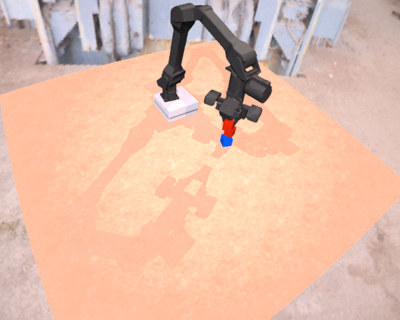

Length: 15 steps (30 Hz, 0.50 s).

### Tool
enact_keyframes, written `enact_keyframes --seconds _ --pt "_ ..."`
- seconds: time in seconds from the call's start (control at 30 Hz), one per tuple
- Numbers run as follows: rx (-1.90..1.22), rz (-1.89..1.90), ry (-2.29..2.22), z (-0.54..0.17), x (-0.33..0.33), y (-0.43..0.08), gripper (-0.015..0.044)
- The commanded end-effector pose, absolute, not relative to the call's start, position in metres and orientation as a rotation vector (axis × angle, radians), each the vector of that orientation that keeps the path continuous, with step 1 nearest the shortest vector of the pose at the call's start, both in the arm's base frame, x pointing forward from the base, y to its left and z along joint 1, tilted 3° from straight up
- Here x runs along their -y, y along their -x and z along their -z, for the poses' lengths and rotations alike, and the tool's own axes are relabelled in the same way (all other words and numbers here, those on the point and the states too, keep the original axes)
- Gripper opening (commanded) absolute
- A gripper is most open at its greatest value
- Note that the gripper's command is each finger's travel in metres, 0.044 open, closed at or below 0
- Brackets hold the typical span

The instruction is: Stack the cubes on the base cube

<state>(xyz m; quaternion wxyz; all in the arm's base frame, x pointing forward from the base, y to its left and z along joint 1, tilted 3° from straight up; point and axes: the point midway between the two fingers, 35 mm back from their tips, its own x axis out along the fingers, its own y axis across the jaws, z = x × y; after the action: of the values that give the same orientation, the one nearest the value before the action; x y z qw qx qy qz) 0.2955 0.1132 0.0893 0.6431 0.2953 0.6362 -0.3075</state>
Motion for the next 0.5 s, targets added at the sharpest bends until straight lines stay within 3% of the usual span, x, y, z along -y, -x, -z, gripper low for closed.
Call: enact_keyframes --seconds 0.0,0.47 --pt "-1.46 0.713 -0.674 -0.074 -0.114 -0.293 0.0105" --pt "-1.46 0.714 -0.674 -0.061 -0.114 -0.291 0.0105"
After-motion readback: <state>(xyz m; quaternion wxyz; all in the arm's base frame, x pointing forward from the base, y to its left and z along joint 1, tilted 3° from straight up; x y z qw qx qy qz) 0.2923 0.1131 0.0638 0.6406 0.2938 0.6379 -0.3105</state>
